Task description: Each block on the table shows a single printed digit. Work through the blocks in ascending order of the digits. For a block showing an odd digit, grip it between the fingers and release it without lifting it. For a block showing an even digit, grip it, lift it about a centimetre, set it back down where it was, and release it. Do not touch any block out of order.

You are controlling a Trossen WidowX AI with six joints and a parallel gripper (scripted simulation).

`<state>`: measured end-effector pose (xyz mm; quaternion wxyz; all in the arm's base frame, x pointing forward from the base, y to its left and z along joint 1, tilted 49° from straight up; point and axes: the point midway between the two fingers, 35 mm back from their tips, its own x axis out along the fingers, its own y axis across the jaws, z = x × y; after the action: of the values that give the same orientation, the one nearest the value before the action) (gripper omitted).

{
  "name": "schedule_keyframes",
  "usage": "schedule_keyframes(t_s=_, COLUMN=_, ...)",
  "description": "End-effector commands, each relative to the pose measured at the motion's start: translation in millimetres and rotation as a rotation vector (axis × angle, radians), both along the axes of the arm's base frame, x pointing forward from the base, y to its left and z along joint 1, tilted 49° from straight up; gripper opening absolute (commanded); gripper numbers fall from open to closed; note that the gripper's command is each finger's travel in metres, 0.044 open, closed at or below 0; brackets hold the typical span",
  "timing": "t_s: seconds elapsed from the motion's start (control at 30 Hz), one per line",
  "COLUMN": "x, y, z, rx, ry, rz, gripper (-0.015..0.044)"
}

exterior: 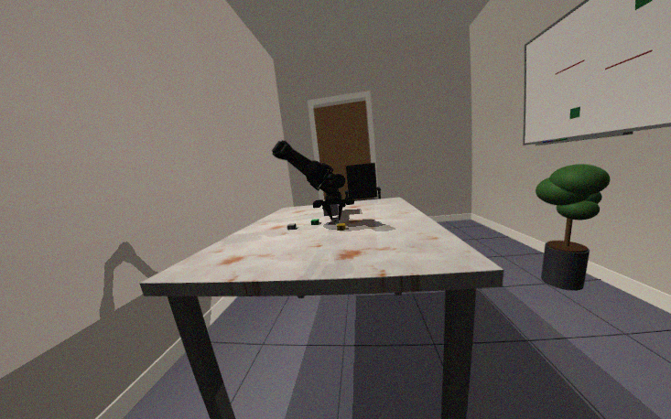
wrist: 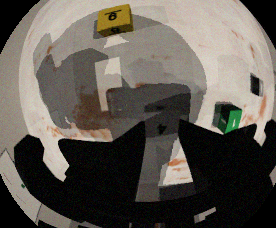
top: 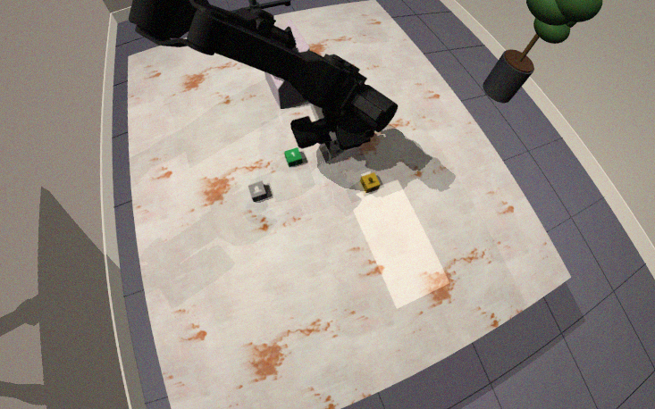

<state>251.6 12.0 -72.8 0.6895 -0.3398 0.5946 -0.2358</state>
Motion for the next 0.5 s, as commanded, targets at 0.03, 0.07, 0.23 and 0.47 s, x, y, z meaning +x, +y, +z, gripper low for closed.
schedule_keyframes(t_s=0.03, x=-1.3, y=-1.6, z=-0.1, rx=-0.008, ry=0.005, rz=0.005, gripper=0.0172)
schedule_keyframes(t_s=0.07, x=-1.3, y=-1.6, z=-0.1, rx=-0.008, ry=0.005, rz=0.005, gripper=0.0199)
schedule_keyframes(t_s=0.23, x=-1.3, y=-1.6, z=-0.1, rx=-0.008, ry=0.005, rz=0.005, gripper=0.0330)
schedule_keyframes(t_s=0.47, x=-2.3, y=4.6, z=4.8, rx=-0.006, ry=0.005, rz=0.005, gripper=0.0400)
